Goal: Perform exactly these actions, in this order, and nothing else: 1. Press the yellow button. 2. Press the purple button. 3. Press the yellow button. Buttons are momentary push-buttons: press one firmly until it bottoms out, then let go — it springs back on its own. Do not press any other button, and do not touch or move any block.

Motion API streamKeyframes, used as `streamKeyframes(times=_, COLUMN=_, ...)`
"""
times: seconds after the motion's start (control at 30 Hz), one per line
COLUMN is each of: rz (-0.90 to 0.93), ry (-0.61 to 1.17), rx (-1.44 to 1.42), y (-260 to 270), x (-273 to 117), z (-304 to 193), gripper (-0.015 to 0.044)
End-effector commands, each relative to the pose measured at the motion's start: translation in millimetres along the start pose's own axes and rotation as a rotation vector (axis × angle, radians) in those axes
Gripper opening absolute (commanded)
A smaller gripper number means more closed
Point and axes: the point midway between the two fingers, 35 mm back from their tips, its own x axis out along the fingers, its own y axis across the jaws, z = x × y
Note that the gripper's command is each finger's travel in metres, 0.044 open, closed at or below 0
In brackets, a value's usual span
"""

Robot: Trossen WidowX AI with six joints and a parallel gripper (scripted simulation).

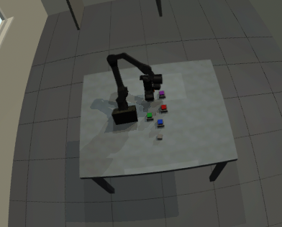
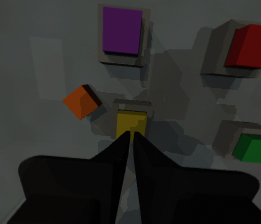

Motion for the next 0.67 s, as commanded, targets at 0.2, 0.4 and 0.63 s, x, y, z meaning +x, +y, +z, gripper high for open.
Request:
streamKeyframes(times=0.2, rz=-0.004, ry=-0.003, rx=-0.008, y=28.4, x=-34.2, z=22.1, gripper=0.0151)
streamKeyframes(times=0.4, rz=-0.003, ry=-0.004, rx=-0.009, y=79.7, x=-70.1, z=46.3, gripper=0.0309)
streamKeyframes(times=0.63, rz=-0.002, ry=-0.004, rx=-0.009, y=85.7, x=-74.0, z=48.0, gripper=0.0400)
